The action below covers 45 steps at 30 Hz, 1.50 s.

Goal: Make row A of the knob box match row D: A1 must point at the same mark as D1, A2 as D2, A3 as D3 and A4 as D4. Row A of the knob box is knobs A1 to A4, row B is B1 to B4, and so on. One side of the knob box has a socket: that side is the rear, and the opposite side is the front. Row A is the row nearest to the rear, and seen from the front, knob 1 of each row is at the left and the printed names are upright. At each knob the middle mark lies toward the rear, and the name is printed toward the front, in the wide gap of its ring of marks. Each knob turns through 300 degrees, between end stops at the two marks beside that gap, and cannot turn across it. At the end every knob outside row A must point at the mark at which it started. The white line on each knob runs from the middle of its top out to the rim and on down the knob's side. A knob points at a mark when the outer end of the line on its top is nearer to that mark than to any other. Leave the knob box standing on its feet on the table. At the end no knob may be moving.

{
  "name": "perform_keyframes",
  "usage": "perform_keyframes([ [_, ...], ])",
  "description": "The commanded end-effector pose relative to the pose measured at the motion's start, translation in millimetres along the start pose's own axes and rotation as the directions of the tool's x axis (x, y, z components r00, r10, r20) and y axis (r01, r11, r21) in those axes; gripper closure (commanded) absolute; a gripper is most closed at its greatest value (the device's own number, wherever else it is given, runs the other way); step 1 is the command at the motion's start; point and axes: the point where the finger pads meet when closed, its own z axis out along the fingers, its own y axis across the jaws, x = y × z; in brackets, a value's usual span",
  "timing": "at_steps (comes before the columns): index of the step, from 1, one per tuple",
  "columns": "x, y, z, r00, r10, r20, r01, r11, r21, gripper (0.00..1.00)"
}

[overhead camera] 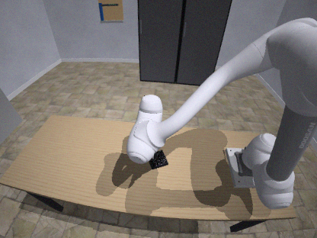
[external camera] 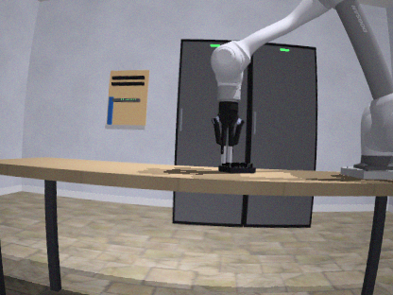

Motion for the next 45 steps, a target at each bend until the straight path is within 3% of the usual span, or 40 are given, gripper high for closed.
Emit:
perform_keyframes([
  [1,1.0,-1.6,3.7,1.000,0.002,0.001,-0.002,1.000,0.002,0.88],
  [8,1.0,-1.6,-1.7,1.000,0.002,0.001,-0.002,1.000,0.002,0.88],
  [21,1.0,-1.5,-32.7,1.000,0.002,0.001,-0.002,1.000,0.002,0.88],
  [45,1.0,-1.5,-34.1,1.000,0.002,0.001,-0.002,1.000,0.002,0.88],
])
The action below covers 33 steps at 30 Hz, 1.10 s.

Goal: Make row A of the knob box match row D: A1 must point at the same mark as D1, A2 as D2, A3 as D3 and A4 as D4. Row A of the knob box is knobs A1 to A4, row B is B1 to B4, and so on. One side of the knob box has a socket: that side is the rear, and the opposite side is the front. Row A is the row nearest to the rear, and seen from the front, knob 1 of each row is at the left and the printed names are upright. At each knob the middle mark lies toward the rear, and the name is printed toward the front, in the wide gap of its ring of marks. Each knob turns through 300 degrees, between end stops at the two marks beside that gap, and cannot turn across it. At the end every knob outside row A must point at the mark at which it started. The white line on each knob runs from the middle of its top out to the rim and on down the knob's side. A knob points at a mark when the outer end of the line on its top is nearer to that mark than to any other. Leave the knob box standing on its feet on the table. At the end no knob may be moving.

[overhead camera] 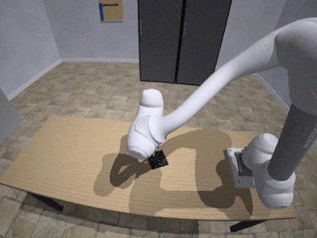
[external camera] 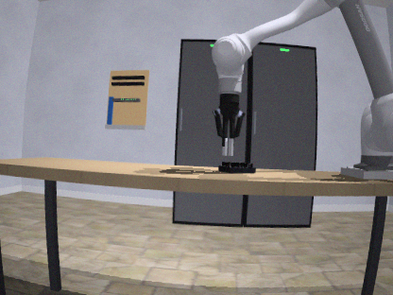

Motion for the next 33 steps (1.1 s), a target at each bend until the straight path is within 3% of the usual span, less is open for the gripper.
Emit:
perform_keyframes([
  [1,-0.9,1.5,-4.3,1.000,0.002,0.002,-0.002,1.000,-0.001,0.88],
  [29,-0.9,1.5,-4.4,1.000,-0.002,0.002,0.002,1.000,-0.001,0.88],
  [33,-0.9,1.6,-5.2,0.997,-0.080,0.003,0.080,0.997,-0.001,0.88],
])
